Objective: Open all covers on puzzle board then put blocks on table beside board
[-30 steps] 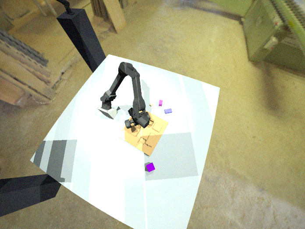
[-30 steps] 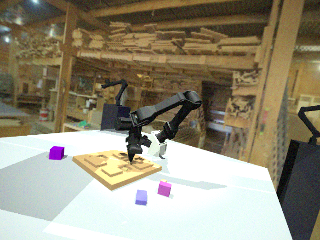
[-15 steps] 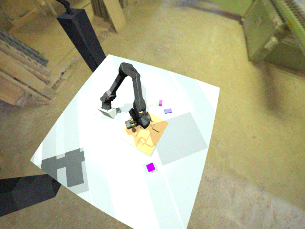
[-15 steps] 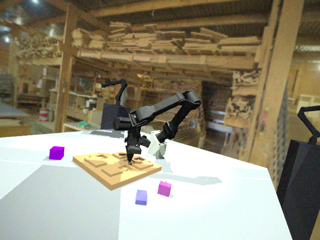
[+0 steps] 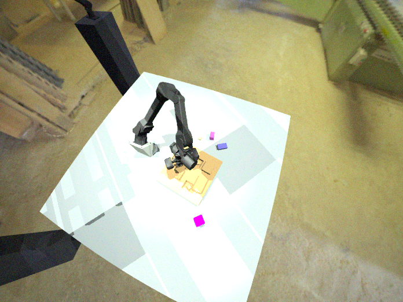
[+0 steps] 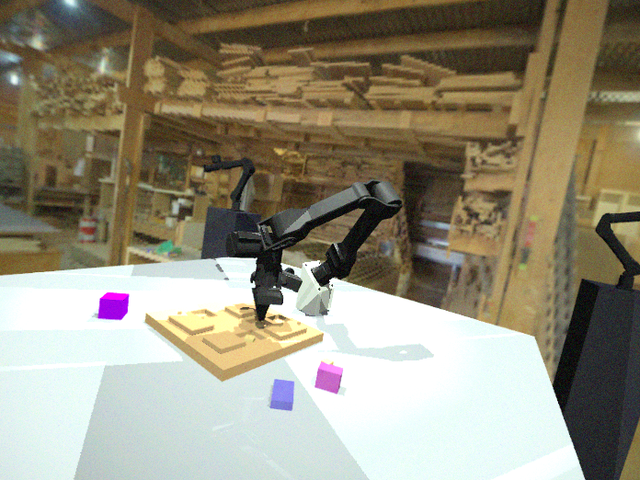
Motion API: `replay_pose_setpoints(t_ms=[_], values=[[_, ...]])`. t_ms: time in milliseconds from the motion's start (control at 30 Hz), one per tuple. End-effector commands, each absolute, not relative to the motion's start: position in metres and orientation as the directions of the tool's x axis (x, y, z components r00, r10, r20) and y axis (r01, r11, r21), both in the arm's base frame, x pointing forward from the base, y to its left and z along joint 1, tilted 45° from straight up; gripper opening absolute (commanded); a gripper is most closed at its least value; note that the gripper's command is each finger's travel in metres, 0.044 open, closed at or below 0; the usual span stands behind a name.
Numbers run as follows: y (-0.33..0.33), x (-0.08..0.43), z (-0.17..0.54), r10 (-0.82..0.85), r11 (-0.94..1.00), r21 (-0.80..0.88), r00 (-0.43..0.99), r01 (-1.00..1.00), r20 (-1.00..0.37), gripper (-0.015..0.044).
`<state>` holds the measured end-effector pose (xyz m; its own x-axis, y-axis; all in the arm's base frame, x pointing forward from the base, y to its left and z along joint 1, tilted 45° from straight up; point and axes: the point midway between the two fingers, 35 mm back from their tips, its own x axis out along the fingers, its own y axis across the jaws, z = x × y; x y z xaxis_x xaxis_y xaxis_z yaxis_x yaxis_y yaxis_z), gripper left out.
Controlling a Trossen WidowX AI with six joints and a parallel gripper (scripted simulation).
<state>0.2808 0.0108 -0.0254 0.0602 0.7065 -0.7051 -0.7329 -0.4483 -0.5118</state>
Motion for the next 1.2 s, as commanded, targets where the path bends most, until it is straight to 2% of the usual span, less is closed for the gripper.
replay_pose_setpoints(t_ms=[0,67,400,1167], values=[[0.002,0.282,-0.017,0.703,-0.452,-0.514,0.063,-0.729,-0.708,0.0105],[-0.007,0.282,-0.009,0.701,-0.453,-0.515,0.065,-0.728,-0.71,0.0144],[-0.029,0.279,0.014,0.7,-0.456,-0.518,0.068,-0.724,-0.711,0.0144],[-0.003,0.281,-0.011,0.7,-0.456,-0.519,0.068,-0.723,-0.71,0.0144]])
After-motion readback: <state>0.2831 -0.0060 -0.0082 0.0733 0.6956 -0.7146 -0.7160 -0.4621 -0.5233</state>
